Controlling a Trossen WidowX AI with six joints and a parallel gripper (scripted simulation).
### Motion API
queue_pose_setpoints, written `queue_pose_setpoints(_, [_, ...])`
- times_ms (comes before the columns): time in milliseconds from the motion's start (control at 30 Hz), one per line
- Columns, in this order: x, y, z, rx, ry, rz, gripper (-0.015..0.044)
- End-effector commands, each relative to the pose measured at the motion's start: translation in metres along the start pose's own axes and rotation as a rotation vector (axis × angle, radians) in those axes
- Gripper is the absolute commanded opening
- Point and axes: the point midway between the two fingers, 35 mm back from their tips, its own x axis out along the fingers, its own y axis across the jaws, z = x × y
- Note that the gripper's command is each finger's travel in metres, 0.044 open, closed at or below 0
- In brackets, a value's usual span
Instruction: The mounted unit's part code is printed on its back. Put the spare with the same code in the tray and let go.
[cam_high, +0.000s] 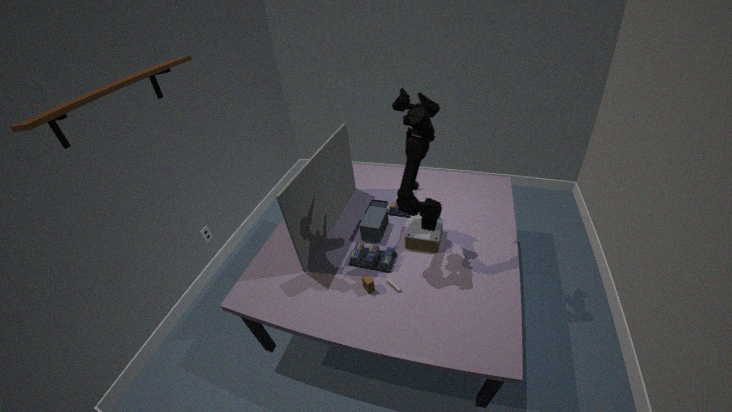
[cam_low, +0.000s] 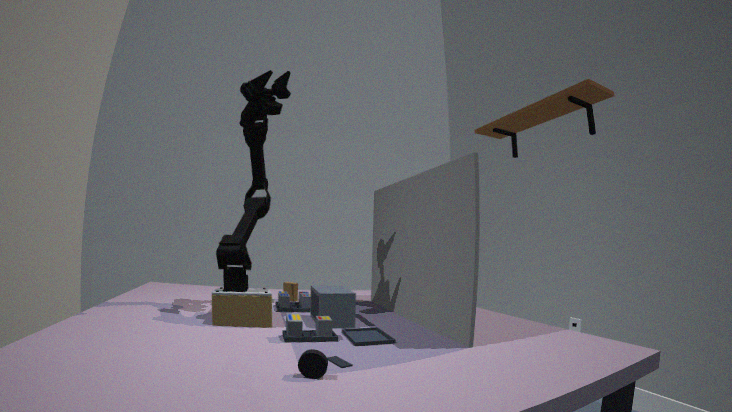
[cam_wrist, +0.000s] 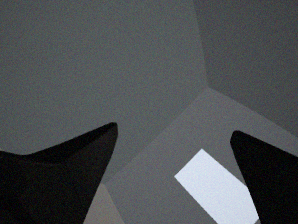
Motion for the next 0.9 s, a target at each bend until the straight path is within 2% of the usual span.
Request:
queue_pose_setpoints(0, [0.000,0.000,0.000,0.000,0.000,0.000,0.0426])
queue_pose_setpoints(200, [0.001,0.002,0.000,0.015,-0.004,0.000,0.0440])
queue_pose_setpoints(400, [0.037,0.054,0.020,0.482,-0.159,0.043,0.0440])
queue_pose_setpoints(633, [0.087,0.094,0.083,0.987,-0.396,0.185,0.0440])
queue_pose_setpoints(867, [0.121,0.098,0.175,1.356,-0.644,0.433,0.0440])
